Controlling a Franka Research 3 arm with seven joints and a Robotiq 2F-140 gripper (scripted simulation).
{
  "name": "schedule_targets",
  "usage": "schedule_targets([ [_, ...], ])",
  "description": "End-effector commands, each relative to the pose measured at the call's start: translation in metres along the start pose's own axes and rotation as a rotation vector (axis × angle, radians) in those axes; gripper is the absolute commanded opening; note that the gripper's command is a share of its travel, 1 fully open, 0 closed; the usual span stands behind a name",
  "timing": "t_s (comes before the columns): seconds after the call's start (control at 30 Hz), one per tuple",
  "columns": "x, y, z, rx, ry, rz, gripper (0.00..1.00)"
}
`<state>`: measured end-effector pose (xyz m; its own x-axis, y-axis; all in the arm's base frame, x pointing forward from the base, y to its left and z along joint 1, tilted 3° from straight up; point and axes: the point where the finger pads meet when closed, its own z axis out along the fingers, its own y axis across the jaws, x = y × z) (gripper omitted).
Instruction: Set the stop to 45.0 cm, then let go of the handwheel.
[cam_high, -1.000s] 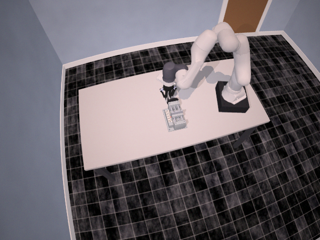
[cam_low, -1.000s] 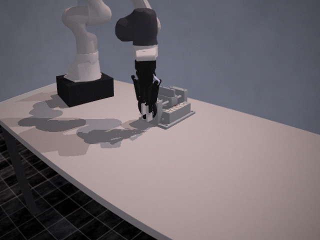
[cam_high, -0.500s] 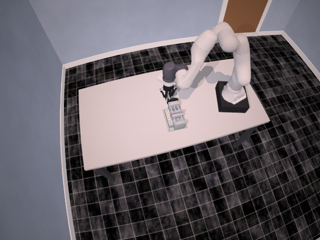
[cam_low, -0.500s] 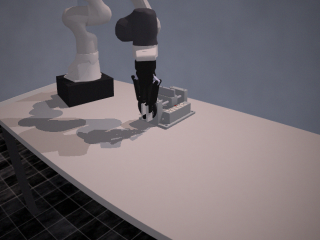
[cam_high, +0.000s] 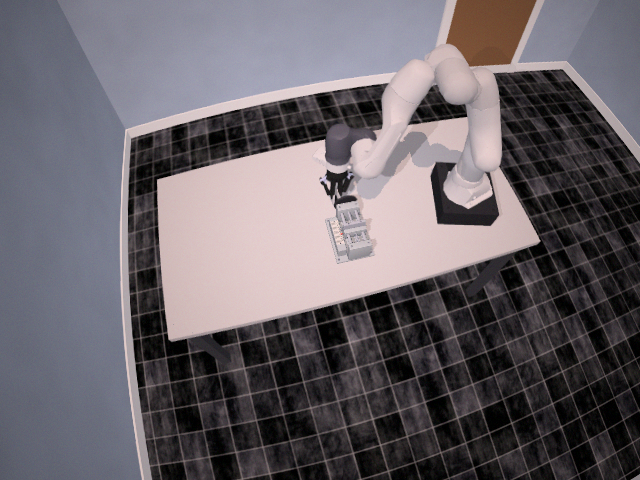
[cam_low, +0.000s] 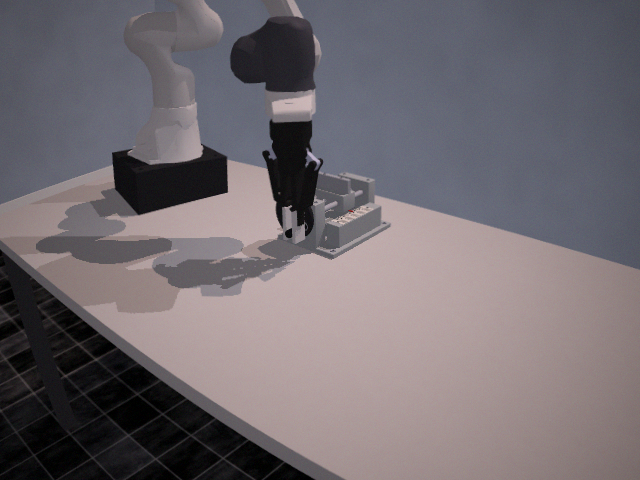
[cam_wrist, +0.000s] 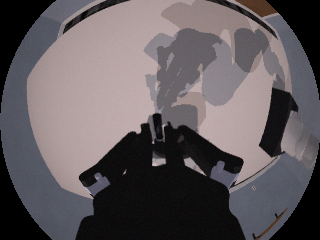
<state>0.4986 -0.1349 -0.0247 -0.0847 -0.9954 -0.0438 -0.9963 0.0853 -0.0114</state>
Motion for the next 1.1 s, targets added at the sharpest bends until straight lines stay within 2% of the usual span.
schedule_targets([
  [0.0,-0.0003,0.0006,0.002,0.0,0.0,0.002,0.04],
  [1.07,-0.0003,0.0052,0.0086,0.0,0.0,0.002,0.04],
])
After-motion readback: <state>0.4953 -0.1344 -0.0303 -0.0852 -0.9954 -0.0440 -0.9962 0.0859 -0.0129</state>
